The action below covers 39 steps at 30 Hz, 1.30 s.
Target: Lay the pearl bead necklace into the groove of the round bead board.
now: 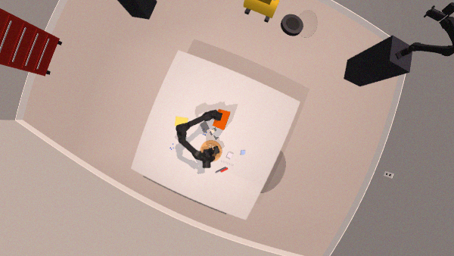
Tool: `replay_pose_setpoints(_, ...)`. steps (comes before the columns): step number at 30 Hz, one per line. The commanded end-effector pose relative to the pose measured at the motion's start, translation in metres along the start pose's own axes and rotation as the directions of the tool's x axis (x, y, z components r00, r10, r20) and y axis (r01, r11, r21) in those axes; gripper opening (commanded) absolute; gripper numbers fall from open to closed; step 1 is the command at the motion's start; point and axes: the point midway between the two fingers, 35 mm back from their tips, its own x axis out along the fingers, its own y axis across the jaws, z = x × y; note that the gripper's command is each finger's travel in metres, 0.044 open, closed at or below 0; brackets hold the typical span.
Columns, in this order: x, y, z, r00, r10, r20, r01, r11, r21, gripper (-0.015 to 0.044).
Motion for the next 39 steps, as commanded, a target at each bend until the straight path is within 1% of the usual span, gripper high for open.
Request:
replay_pose_setpoints(1,-0.004,0.001,-0.001,1.0,0.003,-0.004,-0.003,1.0,-0.002,0.0)
replay_pose_setpoints(6,-0.006,0.002,0.0,1.0,0.003,-0.007,-0.003,1.0,-0.003,0.0)
replay_pose_setpoints(30,-0.007,0.035,0.067,1.0,0.005,-0.002,-0.005,1.0,-0.001,0.0)
replay_pose_setpoints(39,-0.003,0.036,0.069,1.0,0.004,-0.002,-0.004,1.0,-0.001,0.0)
